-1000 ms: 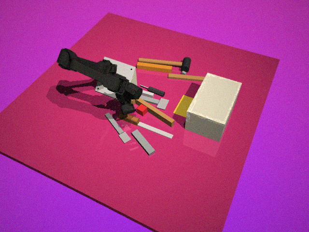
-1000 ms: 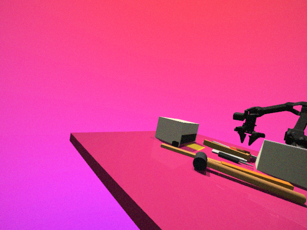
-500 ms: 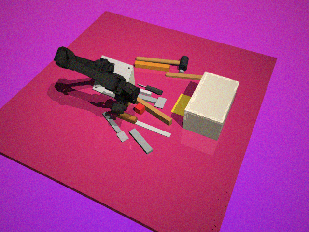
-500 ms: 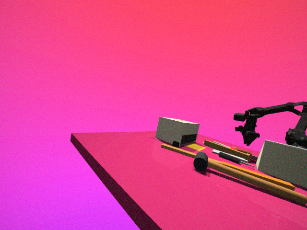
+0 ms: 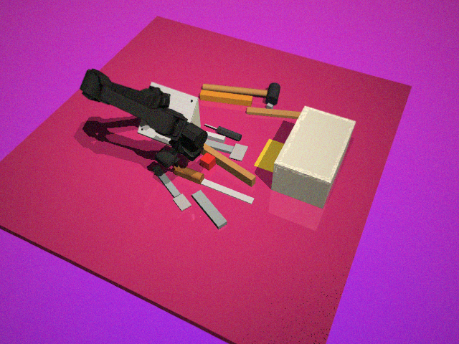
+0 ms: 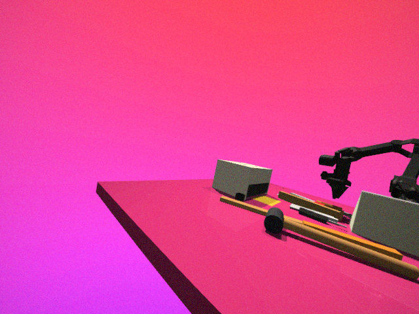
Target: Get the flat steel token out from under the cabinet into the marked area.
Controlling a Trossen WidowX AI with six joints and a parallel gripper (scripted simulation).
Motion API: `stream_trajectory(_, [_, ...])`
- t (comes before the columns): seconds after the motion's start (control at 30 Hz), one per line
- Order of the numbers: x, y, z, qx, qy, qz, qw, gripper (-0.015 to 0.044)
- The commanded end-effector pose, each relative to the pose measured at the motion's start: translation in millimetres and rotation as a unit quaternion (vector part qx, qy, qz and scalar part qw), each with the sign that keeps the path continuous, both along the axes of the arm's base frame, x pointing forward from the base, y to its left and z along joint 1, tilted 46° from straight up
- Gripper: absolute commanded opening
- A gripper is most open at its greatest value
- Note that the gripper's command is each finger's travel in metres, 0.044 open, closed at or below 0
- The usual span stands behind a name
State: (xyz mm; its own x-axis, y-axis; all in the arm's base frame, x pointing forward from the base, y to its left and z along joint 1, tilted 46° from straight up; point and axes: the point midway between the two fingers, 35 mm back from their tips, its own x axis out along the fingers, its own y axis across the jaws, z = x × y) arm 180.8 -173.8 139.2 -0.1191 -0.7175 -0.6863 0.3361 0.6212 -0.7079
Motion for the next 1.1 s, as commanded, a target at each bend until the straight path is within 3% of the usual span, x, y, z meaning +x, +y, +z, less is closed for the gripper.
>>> stream_trajectory(0.0, [-0.7,-0.3,-1.7,-0.006,-0.052,-0.049,0.997,0.0270])
stream_trajectory(0.67, [-1.5,-3.4,-4.8,-0.044,-0.293,-0.279,0.913,0.0270])
stream_trajectory(0.77, [-0.8,-3.4,-3.3,-0.041,-0.261,-0.248,0.932,0.0200])
stream_trajectory(0.93, [-0.9,-3.4,-3.4,-0.041,-0.263,-0.249,0.931,0.0200])
stream_trajectory(1.03, [-0.9,-3.4,-3.4,-0.041,-0.262,-0.248,0.932,0.0121])
stream_trajectory(1.07, [-0.9,-3.4,-3.4,-0.041,-0.262,-0.248,0.932,0.0120])
